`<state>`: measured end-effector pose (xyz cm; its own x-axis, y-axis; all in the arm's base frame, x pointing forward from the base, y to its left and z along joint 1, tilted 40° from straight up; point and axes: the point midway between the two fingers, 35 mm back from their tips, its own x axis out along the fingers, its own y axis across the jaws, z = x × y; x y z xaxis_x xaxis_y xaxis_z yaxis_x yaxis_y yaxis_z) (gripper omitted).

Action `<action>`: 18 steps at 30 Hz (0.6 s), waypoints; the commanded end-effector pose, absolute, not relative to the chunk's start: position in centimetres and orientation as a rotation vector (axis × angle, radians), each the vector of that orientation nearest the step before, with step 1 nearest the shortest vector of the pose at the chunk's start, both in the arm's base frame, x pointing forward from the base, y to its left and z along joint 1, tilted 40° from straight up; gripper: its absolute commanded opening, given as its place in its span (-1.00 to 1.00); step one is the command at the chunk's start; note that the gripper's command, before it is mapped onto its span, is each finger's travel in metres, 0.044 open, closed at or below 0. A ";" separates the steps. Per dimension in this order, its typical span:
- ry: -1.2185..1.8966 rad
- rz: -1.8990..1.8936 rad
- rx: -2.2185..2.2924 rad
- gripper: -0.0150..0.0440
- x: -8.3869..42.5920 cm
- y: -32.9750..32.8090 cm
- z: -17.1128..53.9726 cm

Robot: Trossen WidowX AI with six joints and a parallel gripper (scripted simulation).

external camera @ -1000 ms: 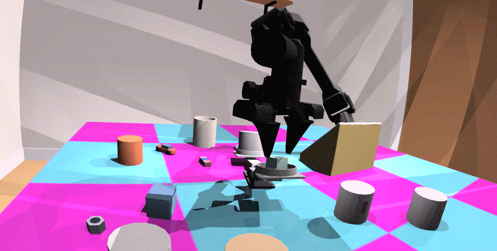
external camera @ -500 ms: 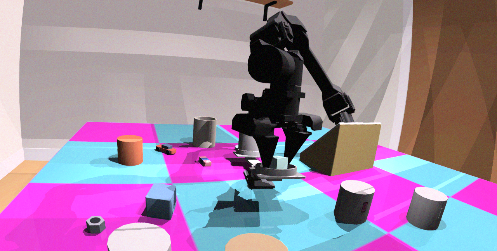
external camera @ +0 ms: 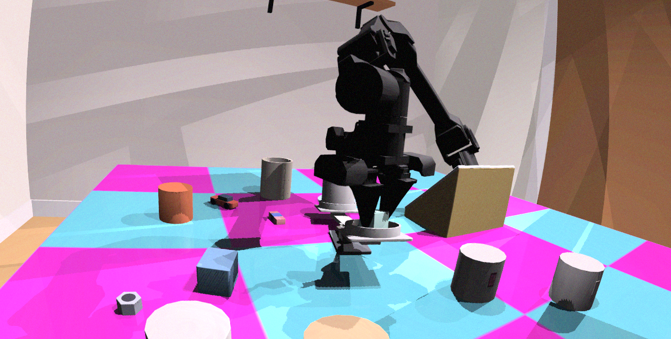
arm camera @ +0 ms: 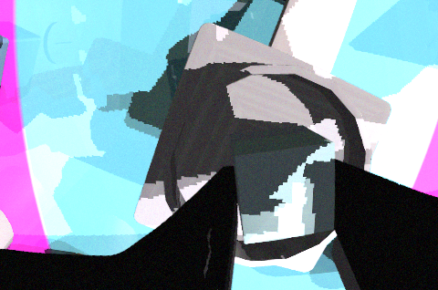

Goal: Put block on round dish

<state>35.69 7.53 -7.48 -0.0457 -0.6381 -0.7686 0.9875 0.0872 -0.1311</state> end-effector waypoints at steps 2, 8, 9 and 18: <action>0.807 -1.423 0.563 -0.49 36.2 9.1 -5.9; 0.808 -1.422 0.564 -0.49 36.3 11.3 -3.3; 0.808 -1.422 0.564 -0.49 36.3 11.7 -2.9; 0.808 -1.423 0.563 -0.49 36.1 13.6 -0.4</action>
